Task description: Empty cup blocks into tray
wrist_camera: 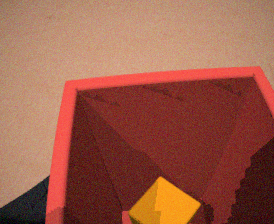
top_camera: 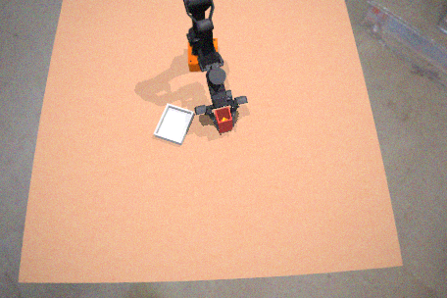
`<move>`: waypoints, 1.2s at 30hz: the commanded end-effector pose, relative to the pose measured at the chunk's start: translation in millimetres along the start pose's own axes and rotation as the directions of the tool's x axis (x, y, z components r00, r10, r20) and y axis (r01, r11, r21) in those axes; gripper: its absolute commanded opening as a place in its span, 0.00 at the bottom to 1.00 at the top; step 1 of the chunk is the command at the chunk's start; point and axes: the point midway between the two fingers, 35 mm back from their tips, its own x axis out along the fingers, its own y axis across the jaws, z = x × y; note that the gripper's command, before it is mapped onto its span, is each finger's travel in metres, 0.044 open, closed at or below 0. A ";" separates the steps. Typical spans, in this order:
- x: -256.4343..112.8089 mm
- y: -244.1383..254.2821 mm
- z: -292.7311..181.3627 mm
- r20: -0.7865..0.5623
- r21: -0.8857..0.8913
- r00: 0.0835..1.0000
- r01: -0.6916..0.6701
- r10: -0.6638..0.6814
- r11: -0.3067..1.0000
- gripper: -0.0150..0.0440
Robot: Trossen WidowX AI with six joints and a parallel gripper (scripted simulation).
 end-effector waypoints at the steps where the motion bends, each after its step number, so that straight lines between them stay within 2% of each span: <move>1: -4.2 0.5 9.6 0.011 -0.006 1.000 -0.005 0.005 1.000 0.25; 29: -18.9 1.6 40.4 0.011 -0.006 1.000 -0.005 0.006 1.000 0.25; 36: -17.0 -24.7 43.5 0.011 0.029 0.998 0.060 -0.060 0.998 0.25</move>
